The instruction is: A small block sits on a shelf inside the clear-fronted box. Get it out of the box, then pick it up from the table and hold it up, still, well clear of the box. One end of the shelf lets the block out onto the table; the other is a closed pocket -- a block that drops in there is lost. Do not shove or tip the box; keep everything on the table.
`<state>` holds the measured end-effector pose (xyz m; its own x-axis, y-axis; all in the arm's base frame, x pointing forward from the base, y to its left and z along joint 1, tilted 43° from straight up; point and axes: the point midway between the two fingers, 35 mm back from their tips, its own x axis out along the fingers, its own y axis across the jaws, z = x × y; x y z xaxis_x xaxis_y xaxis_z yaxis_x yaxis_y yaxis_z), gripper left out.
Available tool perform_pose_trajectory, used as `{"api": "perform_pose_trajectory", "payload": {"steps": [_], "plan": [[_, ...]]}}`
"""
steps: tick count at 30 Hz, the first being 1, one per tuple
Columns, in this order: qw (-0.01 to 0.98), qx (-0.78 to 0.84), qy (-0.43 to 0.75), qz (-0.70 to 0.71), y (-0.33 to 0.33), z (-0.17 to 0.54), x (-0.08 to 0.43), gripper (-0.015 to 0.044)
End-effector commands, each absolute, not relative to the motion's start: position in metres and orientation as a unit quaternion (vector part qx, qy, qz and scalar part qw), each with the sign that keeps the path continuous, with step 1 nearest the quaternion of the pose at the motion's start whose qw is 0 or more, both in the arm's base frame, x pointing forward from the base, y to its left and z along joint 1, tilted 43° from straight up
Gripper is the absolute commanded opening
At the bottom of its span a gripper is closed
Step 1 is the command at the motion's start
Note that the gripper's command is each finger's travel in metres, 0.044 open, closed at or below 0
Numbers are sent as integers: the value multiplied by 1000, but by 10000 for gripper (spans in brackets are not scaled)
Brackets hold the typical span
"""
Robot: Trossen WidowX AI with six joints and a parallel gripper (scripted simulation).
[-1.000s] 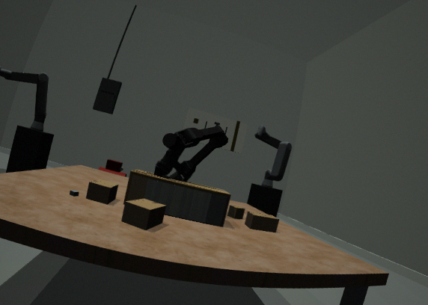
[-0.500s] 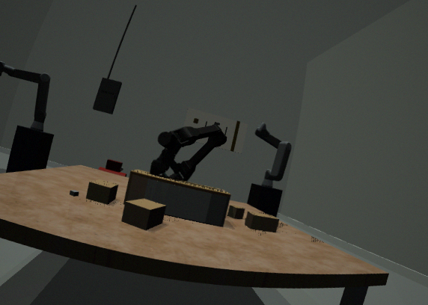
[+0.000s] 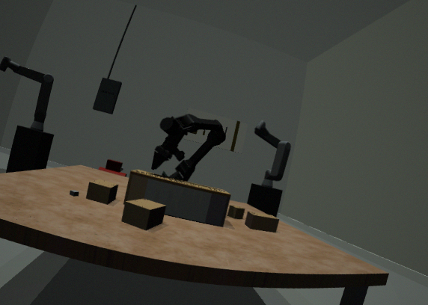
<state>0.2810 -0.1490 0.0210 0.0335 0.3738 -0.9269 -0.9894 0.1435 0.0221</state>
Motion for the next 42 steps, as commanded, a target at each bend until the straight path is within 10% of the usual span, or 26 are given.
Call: {"api": "perform_pose_trajectory", "payload": {"steps": [1,9,19,42], "plan": [[624,-359,429,545,-150,21,281,400],[693,-228,509,456,-153,18,277,285],[734,197,634,145,-166,9,265,285],[231,785,449,-360,-181,2,246,285]]}}
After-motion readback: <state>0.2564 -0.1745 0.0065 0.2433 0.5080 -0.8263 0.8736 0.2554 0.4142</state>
